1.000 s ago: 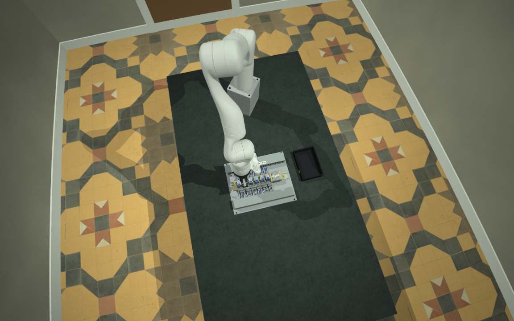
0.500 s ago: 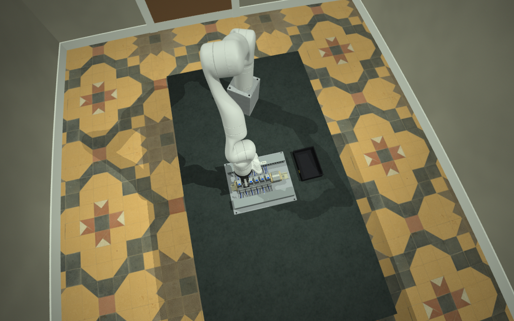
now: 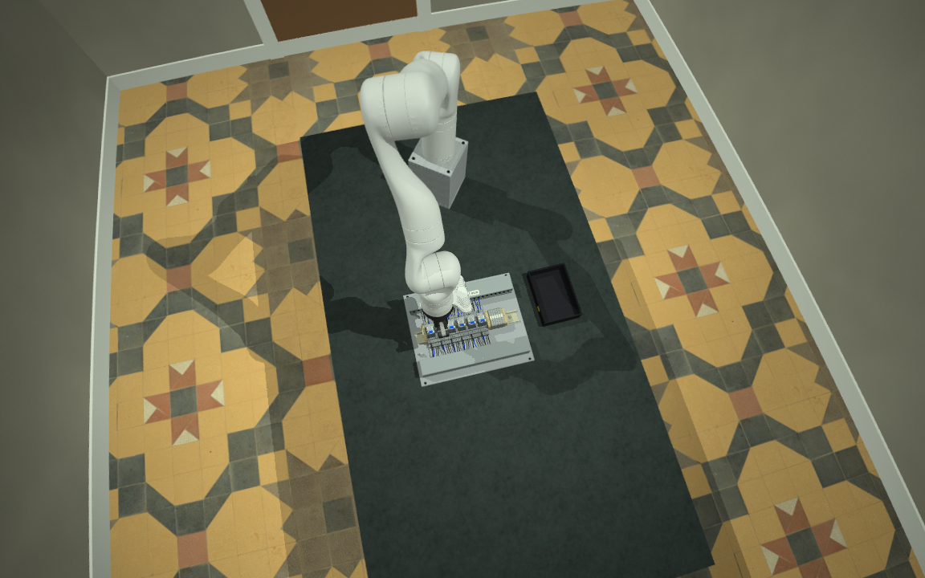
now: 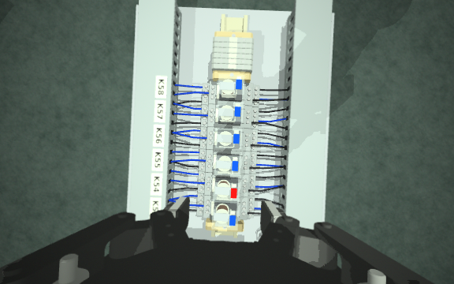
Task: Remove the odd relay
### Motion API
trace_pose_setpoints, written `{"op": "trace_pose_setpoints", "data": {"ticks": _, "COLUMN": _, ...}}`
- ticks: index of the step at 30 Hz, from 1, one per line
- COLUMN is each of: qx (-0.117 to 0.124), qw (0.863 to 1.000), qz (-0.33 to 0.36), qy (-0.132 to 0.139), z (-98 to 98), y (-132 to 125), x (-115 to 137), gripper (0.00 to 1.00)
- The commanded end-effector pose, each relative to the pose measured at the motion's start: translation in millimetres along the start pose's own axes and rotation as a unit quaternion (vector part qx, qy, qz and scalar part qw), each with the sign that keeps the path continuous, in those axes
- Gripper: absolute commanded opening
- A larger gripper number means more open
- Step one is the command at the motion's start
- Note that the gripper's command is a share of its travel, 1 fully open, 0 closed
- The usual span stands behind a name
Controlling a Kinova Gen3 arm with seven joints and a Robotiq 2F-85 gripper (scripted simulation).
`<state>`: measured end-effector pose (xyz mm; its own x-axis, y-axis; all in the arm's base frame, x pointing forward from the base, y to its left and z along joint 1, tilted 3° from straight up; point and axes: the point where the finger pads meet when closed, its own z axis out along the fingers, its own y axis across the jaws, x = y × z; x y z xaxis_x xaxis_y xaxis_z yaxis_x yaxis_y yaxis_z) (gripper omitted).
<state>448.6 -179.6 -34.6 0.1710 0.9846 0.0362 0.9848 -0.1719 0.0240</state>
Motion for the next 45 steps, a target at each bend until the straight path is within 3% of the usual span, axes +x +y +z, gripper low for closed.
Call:
{"op": "trace_pose_setpoints", "data": {"ticks": 1, "qx": -0.001, "qw": 1.000, "qz": 0.000, "qy": 0.000, "z": -0.8, "y": 0.7, "x": -0.2, "gripper": 0.61}}
{"op": "trace_pose_setpoints", "data": {"ticks": 37, "qx": -0.001, "qw": 1.000, "qz": 0.000, "qy": 0.000, "z": -0.8, "y": 0.7, "x": -0.5, "gripper": 0.61}}
{"op": "trace_pose_setpoints", "data": {"ticks": 45, "qx": -0.001, "qw": 1.000, "qz": 0.000, "qy": 0.000, "z": -0.8, "y": 0.7, "x": -24.2, "gripper": 0.61}}
